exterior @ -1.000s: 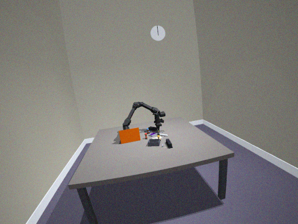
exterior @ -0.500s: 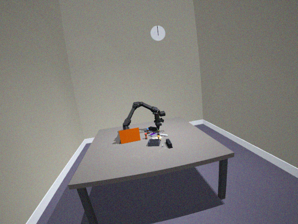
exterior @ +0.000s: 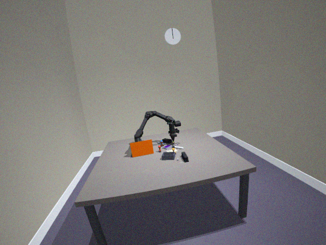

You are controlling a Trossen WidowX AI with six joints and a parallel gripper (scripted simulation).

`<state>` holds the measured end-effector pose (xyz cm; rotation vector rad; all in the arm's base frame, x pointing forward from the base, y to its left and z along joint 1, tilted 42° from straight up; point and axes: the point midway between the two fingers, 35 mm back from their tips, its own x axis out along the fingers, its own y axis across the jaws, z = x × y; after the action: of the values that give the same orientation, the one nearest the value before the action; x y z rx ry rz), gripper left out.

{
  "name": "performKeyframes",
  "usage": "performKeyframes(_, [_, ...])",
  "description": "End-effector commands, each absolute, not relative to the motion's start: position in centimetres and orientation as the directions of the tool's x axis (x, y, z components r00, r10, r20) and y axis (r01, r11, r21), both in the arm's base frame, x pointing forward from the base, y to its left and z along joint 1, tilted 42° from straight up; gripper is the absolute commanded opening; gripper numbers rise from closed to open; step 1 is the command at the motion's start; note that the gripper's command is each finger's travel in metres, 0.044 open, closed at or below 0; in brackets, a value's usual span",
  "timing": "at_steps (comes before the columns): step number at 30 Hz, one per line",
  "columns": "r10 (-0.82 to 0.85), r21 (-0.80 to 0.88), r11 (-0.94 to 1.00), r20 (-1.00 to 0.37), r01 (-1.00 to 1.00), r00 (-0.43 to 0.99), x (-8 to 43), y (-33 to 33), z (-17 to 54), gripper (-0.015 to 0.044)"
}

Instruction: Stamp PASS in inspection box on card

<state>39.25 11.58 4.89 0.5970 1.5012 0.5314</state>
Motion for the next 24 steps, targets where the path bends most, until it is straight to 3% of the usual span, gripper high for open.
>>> performKeyframes(1, [0.659,0.659,0.751,-0.752,0.036,0.013,39.34,11.37,5.1,0.0])
performKeyframes(24, [0.658,0.658,0.752,-0.753,0.036,0.013,39.36,10.62,5.93,0.0])
